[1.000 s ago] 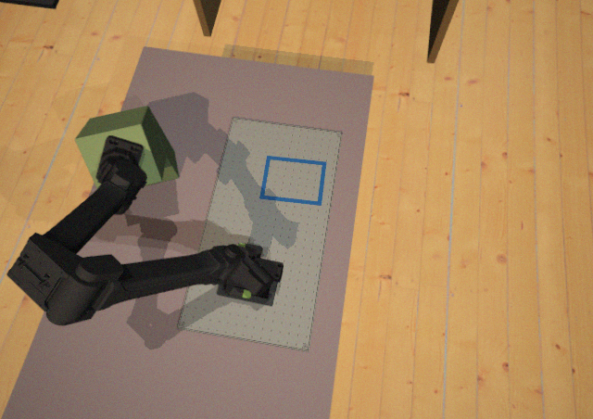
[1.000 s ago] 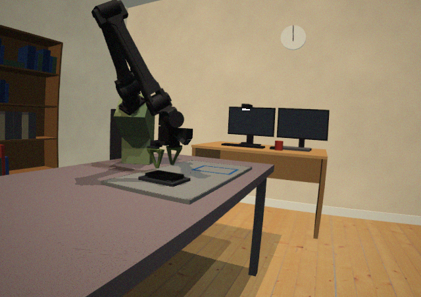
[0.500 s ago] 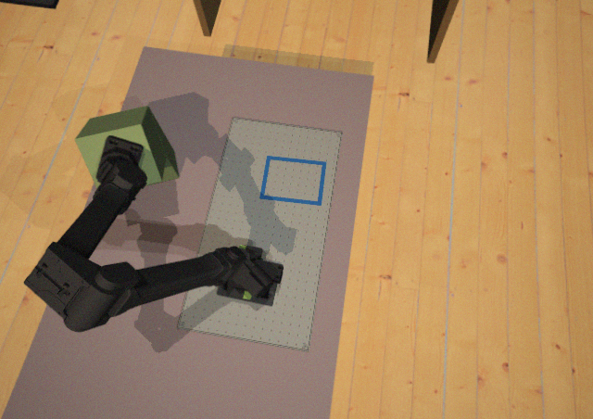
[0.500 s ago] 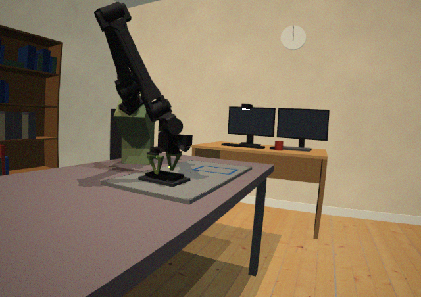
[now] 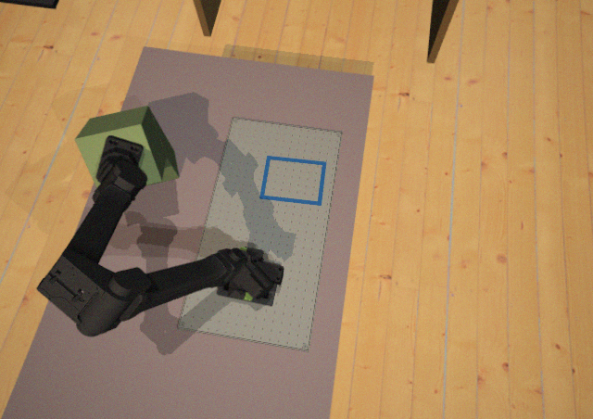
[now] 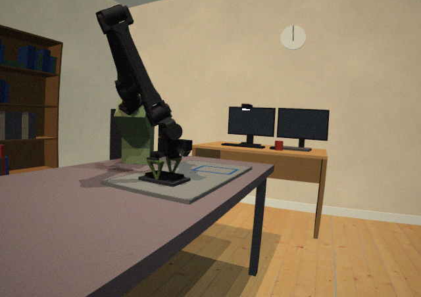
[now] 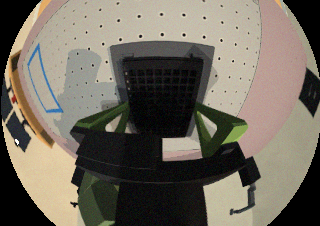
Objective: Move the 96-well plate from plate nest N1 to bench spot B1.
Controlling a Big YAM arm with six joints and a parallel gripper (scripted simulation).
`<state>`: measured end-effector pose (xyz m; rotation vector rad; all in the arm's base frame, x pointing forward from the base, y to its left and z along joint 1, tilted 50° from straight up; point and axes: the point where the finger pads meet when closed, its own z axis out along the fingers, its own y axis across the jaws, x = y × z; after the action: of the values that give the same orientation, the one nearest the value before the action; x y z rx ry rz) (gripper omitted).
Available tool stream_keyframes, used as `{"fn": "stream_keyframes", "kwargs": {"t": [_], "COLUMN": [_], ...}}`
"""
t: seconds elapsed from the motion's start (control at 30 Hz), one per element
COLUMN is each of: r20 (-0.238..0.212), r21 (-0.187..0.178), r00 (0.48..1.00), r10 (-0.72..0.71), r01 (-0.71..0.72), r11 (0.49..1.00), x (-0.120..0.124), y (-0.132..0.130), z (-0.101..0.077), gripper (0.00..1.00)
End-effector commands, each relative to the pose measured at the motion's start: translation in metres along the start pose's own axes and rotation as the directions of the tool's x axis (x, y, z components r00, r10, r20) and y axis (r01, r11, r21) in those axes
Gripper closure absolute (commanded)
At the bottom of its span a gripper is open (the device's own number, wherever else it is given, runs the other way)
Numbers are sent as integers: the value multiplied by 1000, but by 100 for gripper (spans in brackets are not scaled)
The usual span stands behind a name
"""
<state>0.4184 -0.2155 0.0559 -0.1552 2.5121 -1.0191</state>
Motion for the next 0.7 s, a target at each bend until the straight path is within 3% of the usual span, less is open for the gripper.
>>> {"fn": "stream_keyframes", "kwargs": {"t": [0.0,0.03,0.3,0.33,0.67], "r20": [31,16,16,16,16], "r21": [19,6,6,6,6], "r00": [999,1000,1000,1000,1000], "r10": [17,4,4,4,4], "r01": [-18,-5,-5,-5,-5], "r11": [1000,1000,1000,1000,1000], "x": [-9,-5,-5,-5,-5], "y": [-10,-3,-3,-3,-3], "z": [-6,-3,-3,-3,-3], "gripper": [0,0,0,100,100]}}
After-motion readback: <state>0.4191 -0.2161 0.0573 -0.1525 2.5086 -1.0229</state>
